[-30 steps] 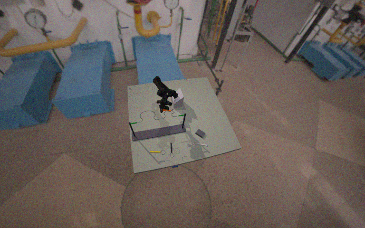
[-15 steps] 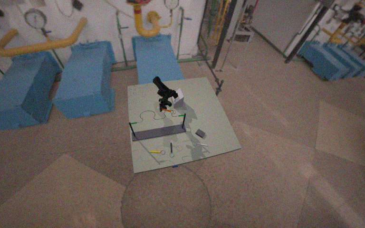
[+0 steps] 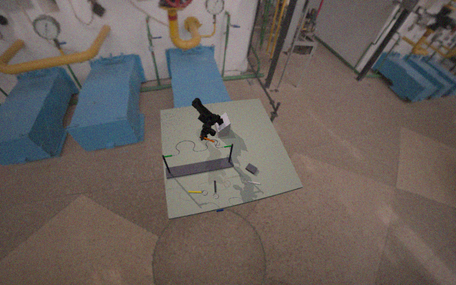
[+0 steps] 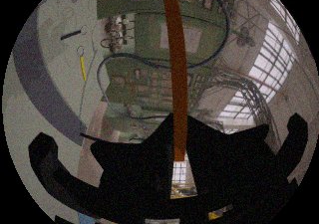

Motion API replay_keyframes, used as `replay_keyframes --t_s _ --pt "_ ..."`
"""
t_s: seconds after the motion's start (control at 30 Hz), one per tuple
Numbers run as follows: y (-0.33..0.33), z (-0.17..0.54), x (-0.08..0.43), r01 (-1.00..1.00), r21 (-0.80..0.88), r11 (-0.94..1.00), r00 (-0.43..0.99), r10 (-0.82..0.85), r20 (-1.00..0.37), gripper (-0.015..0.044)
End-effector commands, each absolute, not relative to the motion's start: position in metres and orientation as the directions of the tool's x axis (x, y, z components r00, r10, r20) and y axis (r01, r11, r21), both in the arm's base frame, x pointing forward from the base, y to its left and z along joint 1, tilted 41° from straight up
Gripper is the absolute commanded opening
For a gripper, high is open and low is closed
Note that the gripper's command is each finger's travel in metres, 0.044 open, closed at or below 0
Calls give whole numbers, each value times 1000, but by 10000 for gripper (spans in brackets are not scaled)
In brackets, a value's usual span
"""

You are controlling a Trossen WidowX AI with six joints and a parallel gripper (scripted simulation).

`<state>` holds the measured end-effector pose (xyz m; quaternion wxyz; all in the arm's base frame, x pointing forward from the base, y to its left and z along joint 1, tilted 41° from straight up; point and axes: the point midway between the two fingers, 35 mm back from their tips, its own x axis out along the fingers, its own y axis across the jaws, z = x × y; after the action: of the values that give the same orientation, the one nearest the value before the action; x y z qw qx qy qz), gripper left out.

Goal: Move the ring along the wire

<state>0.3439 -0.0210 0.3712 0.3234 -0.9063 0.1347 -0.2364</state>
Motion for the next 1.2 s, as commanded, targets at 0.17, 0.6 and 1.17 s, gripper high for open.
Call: replay_keyframes --t_s 0.17,0.6,1.17 --pt "-19 372 344 -98 -555 -826 852 -357 382 -150" --pt "-35 365 344 -95 -591 -801 852 -373 367 -150" --pt "-74 333 345 -82 -814 -574 856 -460 238 -150"
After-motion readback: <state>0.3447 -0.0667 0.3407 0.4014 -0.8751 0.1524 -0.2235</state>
